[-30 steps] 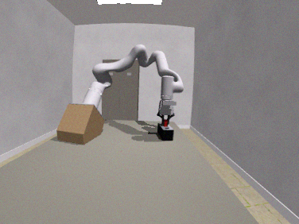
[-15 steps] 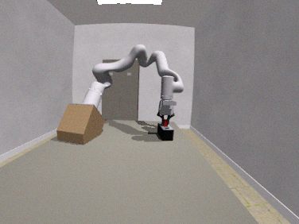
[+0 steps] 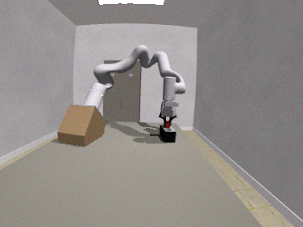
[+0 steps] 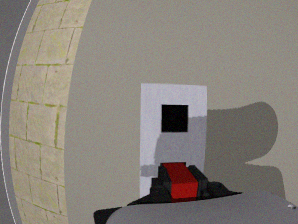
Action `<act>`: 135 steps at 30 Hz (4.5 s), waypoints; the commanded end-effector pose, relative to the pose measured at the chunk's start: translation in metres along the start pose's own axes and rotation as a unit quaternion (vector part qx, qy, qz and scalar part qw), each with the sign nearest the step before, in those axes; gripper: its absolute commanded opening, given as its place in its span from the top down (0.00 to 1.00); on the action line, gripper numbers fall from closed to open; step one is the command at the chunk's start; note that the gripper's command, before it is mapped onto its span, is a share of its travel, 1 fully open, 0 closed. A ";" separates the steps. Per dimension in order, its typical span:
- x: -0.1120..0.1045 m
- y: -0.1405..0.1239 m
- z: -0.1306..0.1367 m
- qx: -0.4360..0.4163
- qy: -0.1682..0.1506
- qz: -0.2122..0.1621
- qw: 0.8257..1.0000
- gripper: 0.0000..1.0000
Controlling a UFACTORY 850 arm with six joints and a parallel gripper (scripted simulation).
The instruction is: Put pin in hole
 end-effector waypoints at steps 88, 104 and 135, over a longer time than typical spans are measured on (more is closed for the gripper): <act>-0.025 0.000 -0.001 0.000 0.001 0.001 1.000 0.00; -0.037 0.000 -0.001 0.000 0.001 0.000 1.000 0.00; -0.101 0.000 -0.001 0.000 0.001 0.000 1.000 0.00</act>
Point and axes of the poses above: the point where the finger pads meet when closed, its own x axis out along the fingers, its own z axis across the jaws, y = z × x, the point moved 8 cm from there along -x, back along the fingers, and after that the axes turned 15 degrees about -x, right-handed, at the moved point
